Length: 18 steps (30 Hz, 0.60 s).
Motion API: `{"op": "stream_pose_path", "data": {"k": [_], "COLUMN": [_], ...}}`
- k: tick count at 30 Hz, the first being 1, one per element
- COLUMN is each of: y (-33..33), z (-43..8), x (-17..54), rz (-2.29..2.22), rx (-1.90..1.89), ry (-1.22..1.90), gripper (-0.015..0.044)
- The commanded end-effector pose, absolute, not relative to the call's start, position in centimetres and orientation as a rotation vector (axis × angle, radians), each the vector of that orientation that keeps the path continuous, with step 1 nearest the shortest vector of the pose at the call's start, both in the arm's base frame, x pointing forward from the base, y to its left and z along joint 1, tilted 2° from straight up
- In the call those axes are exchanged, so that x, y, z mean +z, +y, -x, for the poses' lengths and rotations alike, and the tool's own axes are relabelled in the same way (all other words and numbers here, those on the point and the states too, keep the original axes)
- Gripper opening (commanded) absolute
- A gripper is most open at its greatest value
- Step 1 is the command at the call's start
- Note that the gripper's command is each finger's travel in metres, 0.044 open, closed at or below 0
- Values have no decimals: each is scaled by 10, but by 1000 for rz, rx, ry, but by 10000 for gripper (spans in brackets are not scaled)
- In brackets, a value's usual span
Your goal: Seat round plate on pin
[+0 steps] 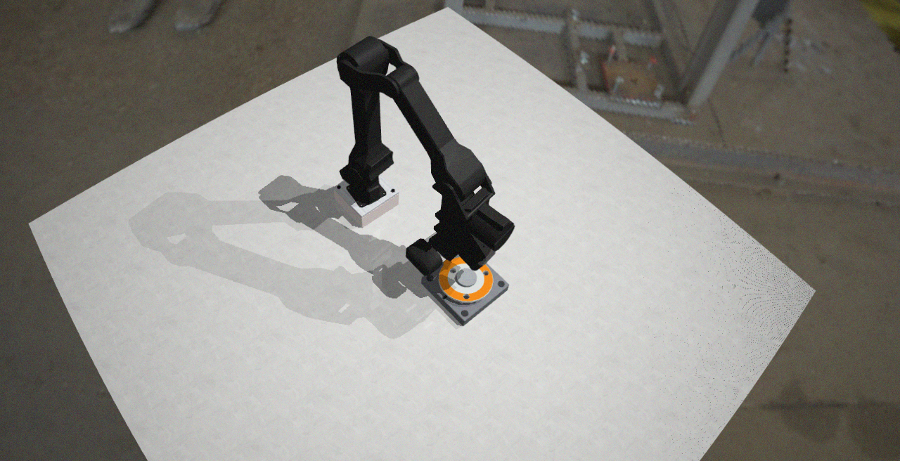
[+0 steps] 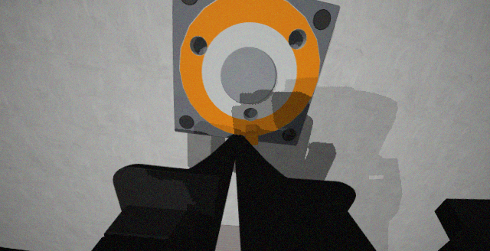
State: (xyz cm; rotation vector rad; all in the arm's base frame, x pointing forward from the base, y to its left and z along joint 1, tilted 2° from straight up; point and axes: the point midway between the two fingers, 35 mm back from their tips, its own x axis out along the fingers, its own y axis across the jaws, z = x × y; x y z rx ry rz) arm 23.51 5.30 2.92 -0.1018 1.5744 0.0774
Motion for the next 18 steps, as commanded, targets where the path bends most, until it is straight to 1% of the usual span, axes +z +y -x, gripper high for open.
{"op": "stream_pose_path", "data": {"k": [1, 18], "y": [47, 27], "z": [-236, -247], "x": [28, 30], "rz": [108, 110], "rx": [69, 67], "ry": [1575, 1574], "gripper": [0, 0]}}
